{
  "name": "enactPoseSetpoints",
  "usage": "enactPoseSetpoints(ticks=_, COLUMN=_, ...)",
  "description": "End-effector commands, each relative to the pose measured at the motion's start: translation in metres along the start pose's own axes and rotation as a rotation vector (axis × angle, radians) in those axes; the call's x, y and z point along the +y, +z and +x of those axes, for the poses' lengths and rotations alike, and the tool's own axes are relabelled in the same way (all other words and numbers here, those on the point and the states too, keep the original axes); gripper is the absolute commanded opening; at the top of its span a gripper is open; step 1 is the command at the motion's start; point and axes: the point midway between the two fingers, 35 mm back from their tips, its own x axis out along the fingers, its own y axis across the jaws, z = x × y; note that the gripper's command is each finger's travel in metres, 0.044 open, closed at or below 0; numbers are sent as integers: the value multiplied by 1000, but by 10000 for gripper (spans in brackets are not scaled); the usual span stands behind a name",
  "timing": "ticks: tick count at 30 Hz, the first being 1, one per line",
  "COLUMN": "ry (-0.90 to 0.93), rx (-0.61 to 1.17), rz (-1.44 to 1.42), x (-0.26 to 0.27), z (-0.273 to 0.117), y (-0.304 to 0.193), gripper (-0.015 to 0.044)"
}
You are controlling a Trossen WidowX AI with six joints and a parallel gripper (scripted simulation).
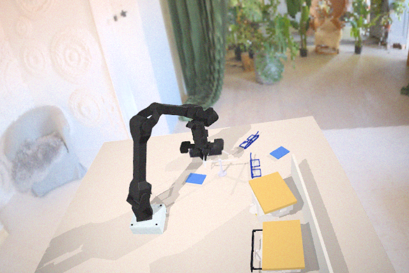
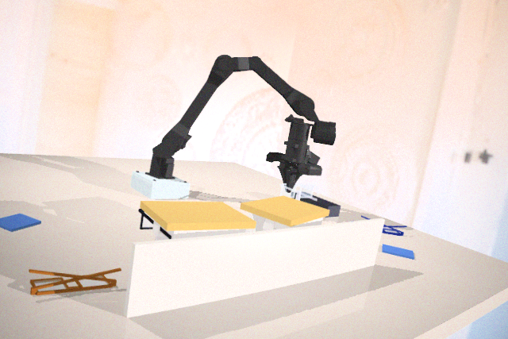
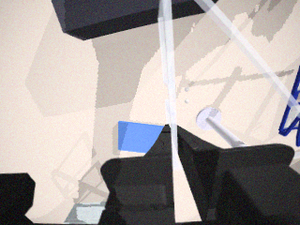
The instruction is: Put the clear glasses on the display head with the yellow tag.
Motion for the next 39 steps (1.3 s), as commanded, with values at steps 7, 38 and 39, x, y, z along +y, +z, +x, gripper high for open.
enactPoseSetpoints(ticks=7, ry=2, rx=4, rz=1, x=0, z=2, y=-2, gripper=0)
enactPoseSetpoints(ticks=38, ry=1, rx=6, rz=1, x=-8, z=-58, y=-25, gripper=0)
enactPoseSetpoints(ticks=39, ry=1, rx=6, rz=1, x=-10, z=-58, y=-30, gripper=0)
